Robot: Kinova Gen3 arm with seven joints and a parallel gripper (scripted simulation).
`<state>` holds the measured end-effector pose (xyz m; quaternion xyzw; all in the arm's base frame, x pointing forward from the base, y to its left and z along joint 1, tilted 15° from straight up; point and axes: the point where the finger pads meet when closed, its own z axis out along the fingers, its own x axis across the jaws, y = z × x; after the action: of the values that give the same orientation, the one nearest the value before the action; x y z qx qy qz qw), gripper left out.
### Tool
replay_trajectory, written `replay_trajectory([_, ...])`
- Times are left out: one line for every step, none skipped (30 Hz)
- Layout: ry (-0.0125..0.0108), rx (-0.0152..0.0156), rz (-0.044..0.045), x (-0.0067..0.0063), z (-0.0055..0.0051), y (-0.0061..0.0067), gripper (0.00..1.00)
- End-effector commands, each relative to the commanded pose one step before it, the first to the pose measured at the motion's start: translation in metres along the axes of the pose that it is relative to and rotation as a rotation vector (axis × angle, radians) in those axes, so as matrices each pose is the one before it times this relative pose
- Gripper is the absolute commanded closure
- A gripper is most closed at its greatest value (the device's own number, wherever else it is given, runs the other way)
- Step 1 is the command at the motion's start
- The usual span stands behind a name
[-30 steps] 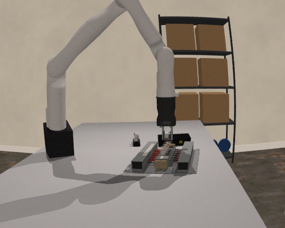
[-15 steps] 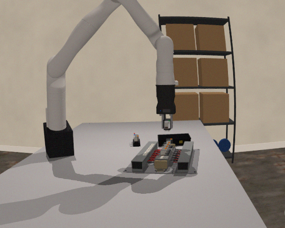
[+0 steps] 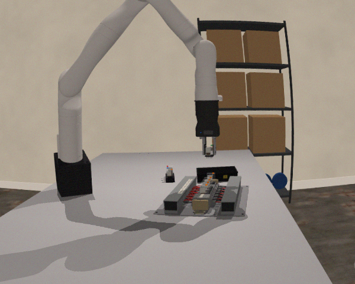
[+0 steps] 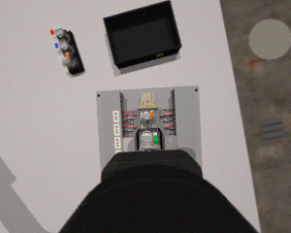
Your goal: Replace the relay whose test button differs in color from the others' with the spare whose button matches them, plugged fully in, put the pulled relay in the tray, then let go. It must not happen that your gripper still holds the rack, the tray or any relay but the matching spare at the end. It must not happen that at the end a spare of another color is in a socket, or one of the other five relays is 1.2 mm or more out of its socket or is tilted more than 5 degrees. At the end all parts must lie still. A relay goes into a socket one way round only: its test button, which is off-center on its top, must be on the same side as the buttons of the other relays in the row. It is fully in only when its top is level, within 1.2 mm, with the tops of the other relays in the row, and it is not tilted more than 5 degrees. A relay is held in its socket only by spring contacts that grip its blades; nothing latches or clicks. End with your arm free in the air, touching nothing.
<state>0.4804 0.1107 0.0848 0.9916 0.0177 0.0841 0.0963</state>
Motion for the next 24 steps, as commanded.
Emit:
replay_trajectory([0.00199, 0.00107, -0.00005, 0.00063, -0.00034, -0.00034, 1.0])
replay_trajectory([0.0003, 0.0002, -0.00009, 0.00007, 0.00041, -0.00009, 1.0])
replay_trajectory([0.0003, 0.0002, -0.00009, 0.00007, 0.00041, -0.00009, 1.0])
replay_trajectory([0.0003, 0.0002, -0.00009, 0.00007, 0.00041, -0.00009, 1.0])
replay_trajectory([0.0003, 0.0002, -0.00009, 0.00007, 0.00041, -0.00009, 1.0])
replay_trajectory([0.0003, 0.0002, -0.00009, 0.00007, 0.00041, -0.00009, 1.0])
replay_trajectory([0.0003, 0.0002, -0.00009, 0.00007, 0.00041, -0.00009, 1.0])
replay_trajectory([0.0003, 0.0002, -0.00009, 0.00007, 0.00041, -0.00009, 1.0])
replay_trajectory([0.0003, 0.0002, -0.00009, 0.00007, 0.00041, -0.00009, 1.0])
replay_trajectory([0.0003, 0.0002, -0.00009, 0.00007, 0.00041, -0.00009, 1.0])
replay_trajectory([0.0003, 0.0002, -0.00009, 0.00007, 0.00041, -0.00009, 1.0])
replay_trajectory([0.0003, 0.0002, -0.00009, 0.00007, 0.00041, -0.00009, 1.0])
replay_trajectory([0.0003, 0.0002, -0.00009, 0.00007, 0.00041, -0.00009, 1.0])
replay_trajectory([0.0003, 0.0002, -0.00009, 0.00007, 0.00041, -0.00009, 1.0])
replay_trajectory([0.0003, 0.0002, -0.00009, 0.00007, 0.00041, -0.00009, 1.0])
replay_trajectory([0.0, 0.0, 0.0, 0.0, 0.0, 0.0, 1.0])
replay_trajectory([0.0, 0.0, 0.0, 0.0, 0.0, 0.0, 1.0])
replay_trajectory([0.00121, 0.00081, -0.00029, 0.00027, -0.0003, -0.0003, 1.0])
replay_trajectory([-0.00008, -0.00006, 0.00002, -0.00008, 0.00044, 0.00009, 1.0])
replay_trajectory([-0.00008, -0.00006, 0.00002, -0.00008, 0.00044, 0.00009, 1.0])
replay_trajectory([-0.00008, -0.00006, 0.00002, -0.00008, 0.00044, 0.00009, 1.0])
replay_trajectory([-0.00008, -0.00006, 0.00002, -0.00008, 0.00044, 0.00009, 1.0])
replay_trajectory([-0.00008, -0.00006, 0.00002, -0.00008, 0.00044, 0.00009, 1.0])
replay_trajectory([-0.00008, -0.00006, 0.00002, -0.00008, 0.00044, 0.00009, 1.0])
